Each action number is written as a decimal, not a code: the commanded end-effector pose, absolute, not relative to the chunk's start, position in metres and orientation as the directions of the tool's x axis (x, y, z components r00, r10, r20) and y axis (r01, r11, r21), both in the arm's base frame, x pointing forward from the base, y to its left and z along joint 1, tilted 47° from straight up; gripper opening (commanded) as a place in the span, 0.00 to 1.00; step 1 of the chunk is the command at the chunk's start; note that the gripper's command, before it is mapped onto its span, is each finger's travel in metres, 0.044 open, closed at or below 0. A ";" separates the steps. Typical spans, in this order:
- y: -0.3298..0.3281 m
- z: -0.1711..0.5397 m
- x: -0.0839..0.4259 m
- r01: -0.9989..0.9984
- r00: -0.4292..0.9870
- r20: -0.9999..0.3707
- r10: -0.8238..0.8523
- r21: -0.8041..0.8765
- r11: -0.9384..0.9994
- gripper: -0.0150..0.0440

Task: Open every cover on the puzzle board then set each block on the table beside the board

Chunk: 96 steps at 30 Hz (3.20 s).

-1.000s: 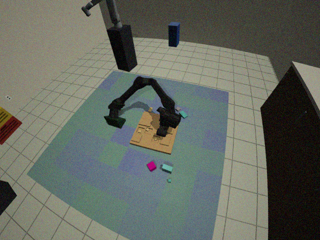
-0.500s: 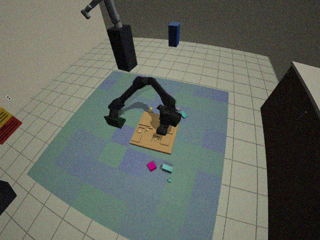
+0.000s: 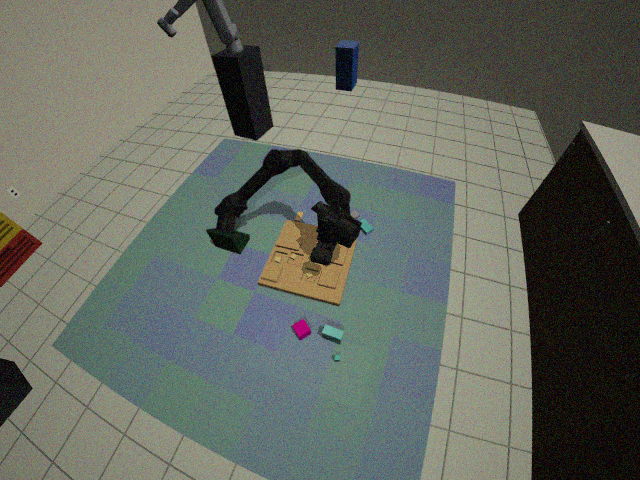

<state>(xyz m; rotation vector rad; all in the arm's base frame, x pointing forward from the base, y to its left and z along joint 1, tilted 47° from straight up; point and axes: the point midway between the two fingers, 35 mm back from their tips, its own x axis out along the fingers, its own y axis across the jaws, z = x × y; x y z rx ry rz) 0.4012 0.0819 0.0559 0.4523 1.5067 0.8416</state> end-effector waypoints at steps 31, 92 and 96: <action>0.000 0.022 0.267 -0.986 -0.140 -0.694 0.707 0.165 -0.033 0.25; 0.050 -0.018 0.233 -0.983 -0.134 -0.683 0.718 0.002 -0.182 0.25; 0.050 -0.018 0.233 -0.983 -0.134 -0.683 0.718 0.003 -0.182 0.25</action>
